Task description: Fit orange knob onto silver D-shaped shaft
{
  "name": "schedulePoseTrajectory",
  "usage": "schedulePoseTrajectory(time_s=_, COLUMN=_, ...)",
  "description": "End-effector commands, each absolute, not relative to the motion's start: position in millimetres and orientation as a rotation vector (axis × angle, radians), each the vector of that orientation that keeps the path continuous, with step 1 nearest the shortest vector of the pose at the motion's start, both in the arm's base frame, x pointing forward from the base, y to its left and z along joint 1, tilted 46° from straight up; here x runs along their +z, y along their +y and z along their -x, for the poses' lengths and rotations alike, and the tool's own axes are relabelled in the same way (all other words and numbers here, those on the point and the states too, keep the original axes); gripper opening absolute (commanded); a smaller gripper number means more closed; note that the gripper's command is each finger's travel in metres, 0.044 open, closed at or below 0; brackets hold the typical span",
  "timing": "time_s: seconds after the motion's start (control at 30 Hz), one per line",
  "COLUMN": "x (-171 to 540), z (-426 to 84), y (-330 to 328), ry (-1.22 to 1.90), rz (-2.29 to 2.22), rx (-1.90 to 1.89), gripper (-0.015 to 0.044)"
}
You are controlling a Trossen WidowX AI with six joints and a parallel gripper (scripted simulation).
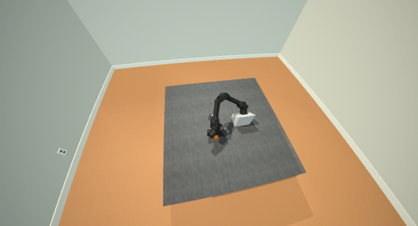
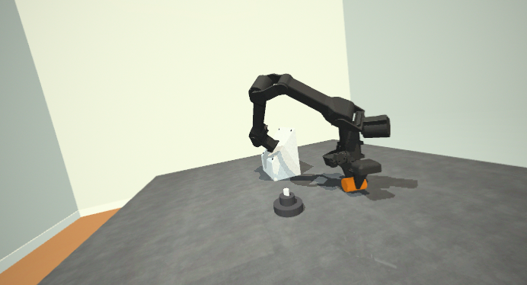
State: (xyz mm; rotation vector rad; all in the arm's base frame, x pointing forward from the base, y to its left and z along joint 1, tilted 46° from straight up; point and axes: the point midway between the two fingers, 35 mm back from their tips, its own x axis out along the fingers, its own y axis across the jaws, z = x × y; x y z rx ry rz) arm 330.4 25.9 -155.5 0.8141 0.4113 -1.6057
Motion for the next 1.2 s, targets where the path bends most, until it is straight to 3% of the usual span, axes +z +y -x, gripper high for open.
schedulePoseTrajectory(time_s=0.0, x=-153.7, z=-330.1, y=28.1, ry=0.414, rz=-0.805, rx=-1.605, gripper=0.0181)
schedulePoseTrajectory(time_s=0.3, x=-146.2, z=-330.9, y=35.8, ry=0.431, rz=-0.789, rx=-1.598, gripper=0.0181)
schedulePoseTrajectory(time_s=1.17, x=-146.2, z=-330.9, y=35.9, ry=0.855, rz=-0.333, rx=-1.361, gripper=0.0181)
